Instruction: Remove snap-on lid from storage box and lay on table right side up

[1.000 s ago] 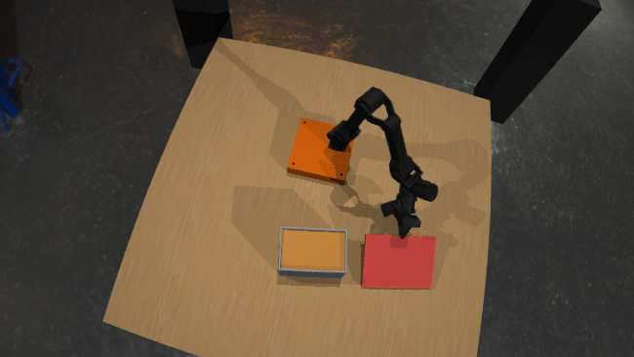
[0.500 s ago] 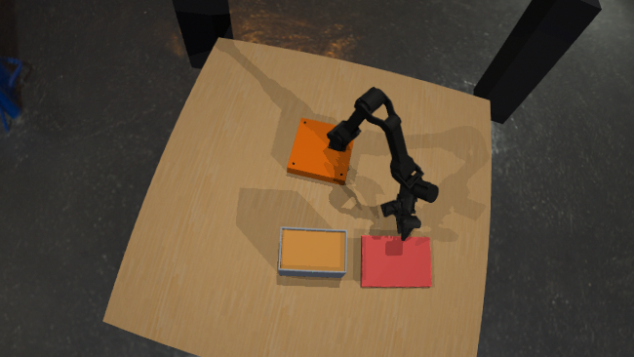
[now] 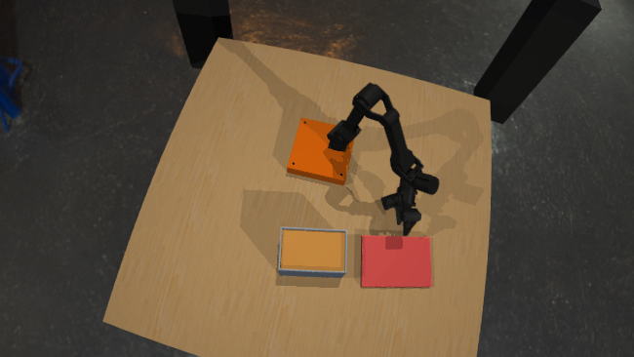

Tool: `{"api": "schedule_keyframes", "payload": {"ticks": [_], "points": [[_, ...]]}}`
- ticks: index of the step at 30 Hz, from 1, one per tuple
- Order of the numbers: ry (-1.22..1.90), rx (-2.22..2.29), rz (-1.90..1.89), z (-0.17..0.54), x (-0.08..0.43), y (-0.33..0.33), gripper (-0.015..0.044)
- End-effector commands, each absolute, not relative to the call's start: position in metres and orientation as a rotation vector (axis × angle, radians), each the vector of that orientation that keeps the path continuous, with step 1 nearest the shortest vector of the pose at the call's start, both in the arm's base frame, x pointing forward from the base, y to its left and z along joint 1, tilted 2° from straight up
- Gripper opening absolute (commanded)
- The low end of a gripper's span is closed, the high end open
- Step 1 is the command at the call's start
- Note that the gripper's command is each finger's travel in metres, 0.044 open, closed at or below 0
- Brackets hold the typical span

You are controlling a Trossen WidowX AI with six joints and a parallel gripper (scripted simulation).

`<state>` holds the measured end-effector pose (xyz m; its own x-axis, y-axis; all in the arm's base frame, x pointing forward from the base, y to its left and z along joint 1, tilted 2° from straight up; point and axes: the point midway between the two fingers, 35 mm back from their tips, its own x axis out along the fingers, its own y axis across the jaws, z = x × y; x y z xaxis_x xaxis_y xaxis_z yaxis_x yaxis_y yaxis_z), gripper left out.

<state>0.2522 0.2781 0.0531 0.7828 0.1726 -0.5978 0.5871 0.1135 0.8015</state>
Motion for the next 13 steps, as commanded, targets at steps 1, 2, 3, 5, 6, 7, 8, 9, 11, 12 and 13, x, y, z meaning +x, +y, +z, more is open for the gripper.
{"api": "schedule_keyframes", "payload": {"ticks": [1, 2, 3, 5, 6, 7, 8, 9, 11, 12, 13], "points": [[0.654, 1.446, -0.347, 0.050, 0.242, 0.273, 0.0440], [0.654, 1.446, -0.347, 0.050, 0.240, 0.272, 0.0440], [0.654, 1.446, -0.347, 0.050, 0.238, 0.272, 0.0440], [0.654, 1.446, -0.347, 0.049, 0.234, 0.271, 0.0440], [0.654, 1.446, -0.347, 0.049, 0.232, 0.271, 0.0440], [0.654, 1.445, -0.348, 0.049, 0.230, 0.270, 0.0440], [0.655, 1.445, -0.348, 0.049, 0.228, 0.270, 0.0440], [0.655, 1.445, -0.348, 0.049, 0.226, 0.270, 0.0440], [0.655, 1.445, -0.348, 0.048, 0.222, 0.269, 0.0440], [0.655, 1.445, -0.348, 0.048, 0.220, 0.268, 0.0440], [0.655, 1.445, -0.348, 0.048, 0.218, 0.268, 0.0440]]}}
